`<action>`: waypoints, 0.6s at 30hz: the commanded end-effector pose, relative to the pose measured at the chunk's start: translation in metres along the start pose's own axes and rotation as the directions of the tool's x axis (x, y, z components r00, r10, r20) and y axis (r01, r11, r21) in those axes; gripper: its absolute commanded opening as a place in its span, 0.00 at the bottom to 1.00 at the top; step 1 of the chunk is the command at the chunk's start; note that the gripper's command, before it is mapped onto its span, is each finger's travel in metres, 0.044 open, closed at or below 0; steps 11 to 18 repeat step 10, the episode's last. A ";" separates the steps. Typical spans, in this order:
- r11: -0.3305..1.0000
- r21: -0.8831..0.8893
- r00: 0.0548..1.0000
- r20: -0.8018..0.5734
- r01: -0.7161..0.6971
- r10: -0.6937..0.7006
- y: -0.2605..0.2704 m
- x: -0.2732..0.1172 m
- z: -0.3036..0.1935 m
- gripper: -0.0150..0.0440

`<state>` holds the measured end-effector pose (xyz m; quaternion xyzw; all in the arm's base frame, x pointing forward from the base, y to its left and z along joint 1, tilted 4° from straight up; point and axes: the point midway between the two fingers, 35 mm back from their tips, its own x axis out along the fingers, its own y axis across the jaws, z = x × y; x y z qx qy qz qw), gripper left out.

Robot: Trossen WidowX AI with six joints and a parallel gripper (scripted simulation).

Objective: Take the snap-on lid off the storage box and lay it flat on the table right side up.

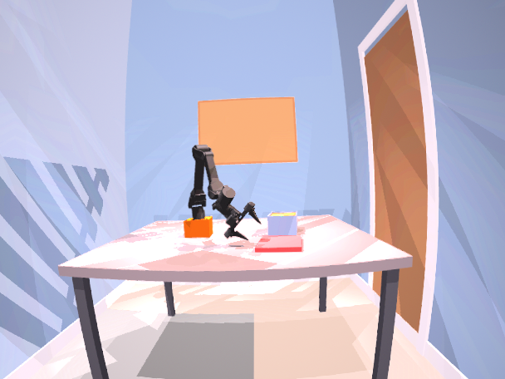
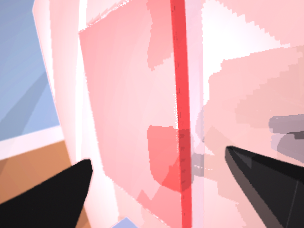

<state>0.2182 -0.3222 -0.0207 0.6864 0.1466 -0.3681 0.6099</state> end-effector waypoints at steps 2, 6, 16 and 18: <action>1.000 -0.007 1.000 0.000 -0.006 0.006 -0.006 -0.011 0.000 1.00; 1.000 -0.007 1.000 0.000 -0.005 0.005 -0.011 -0.017 0.000 1.00; 1.000 -0.007 1.000 0.000 -0.004 0.004 -0.017 -0.023 0.000 1.00; 1.000 -0.007 1.000 0.000 -0.004 0.004 -0.017 -0.023 0.000 1.00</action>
